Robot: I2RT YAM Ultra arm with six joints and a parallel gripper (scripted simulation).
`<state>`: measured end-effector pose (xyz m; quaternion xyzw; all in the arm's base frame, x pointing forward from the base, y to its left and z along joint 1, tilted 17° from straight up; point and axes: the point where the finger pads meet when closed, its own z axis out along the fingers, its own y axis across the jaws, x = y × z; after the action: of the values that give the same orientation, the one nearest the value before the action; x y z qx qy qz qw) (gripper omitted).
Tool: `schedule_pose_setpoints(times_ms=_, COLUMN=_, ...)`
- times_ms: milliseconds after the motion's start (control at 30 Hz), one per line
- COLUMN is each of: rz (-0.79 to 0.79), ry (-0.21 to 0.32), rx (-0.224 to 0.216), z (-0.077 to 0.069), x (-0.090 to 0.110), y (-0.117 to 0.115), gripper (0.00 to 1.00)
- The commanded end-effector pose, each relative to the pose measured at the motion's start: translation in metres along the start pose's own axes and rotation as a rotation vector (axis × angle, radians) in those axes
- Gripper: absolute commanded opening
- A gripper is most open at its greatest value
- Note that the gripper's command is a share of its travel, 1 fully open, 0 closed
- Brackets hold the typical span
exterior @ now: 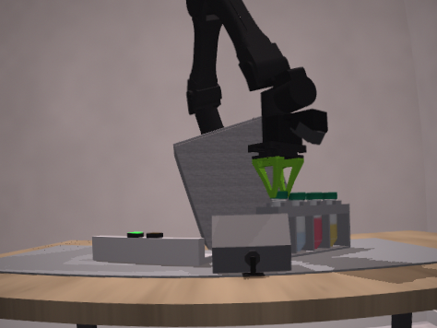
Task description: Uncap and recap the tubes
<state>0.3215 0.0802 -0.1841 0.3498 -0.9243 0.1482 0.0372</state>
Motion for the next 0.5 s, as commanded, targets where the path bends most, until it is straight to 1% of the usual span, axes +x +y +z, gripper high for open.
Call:
schedule_pose_setpoints(times_ms=0, rz=0.13, ry=-0.016, rx=0.003, z=-0.0034, x=-0.0056, y=-0.0019, gripper=0.0)
schedule_pose_setpoints(times_ms=133, rz=0.264, ry=-0.016, rx=0.002, z=-0.0032, x=-0.0056, y=-0.0019, gripper=0.0)
schedule_pose_setpoints(times_ms=200, rz=0.264, ry=-0.016, rx=0.002, z=-0.0032, x=-0.0056, y=-0.0019, gripper=0.0)
schedule_pose_setpoints(times_ms=467, rz=0.53, ry=-0.017, rx=0.0, z=-0.0028, x=-0.0056, y=-0.0019, gripper=0.0)
